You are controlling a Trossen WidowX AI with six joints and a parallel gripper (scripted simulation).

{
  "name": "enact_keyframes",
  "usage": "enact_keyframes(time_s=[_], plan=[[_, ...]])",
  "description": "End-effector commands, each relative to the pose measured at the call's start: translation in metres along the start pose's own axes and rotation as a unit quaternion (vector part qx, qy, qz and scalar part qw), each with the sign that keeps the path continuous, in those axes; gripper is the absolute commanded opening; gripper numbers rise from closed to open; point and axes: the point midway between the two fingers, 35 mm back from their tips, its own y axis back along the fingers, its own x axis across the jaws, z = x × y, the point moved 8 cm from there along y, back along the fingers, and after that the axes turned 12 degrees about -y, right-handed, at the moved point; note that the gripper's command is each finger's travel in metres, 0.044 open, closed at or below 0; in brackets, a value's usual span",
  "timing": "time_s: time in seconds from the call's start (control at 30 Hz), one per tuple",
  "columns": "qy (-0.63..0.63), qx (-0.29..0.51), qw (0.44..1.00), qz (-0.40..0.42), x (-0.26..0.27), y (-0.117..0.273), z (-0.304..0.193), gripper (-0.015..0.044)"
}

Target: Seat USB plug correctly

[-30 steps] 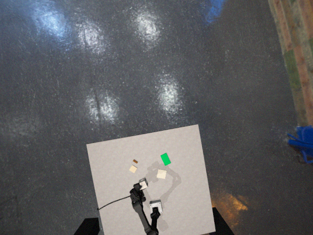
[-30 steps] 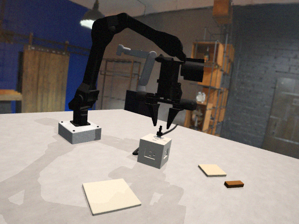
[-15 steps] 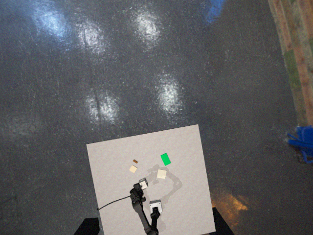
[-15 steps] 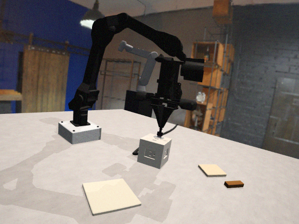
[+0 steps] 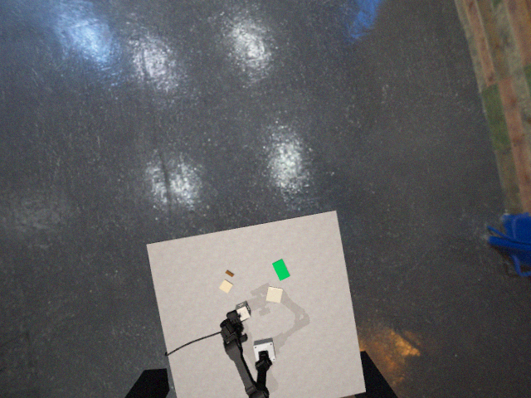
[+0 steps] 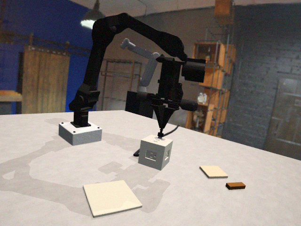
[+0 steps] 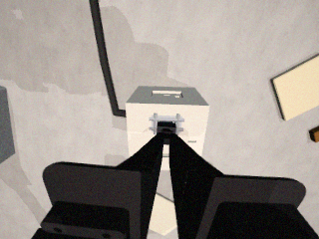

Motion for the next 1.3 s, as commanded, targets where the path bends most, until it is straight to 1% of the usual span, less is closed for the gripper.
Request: enact_keyframes(time_s=[0.0, 1.27], plan=[[0.0, -0.001, 1.0, -0.002, -0.001, 0.004, 0.0, 0.0], [0.0, -0.001, 1.0, -0.002, -0.001, 0.029, 0.0, 0.0]])
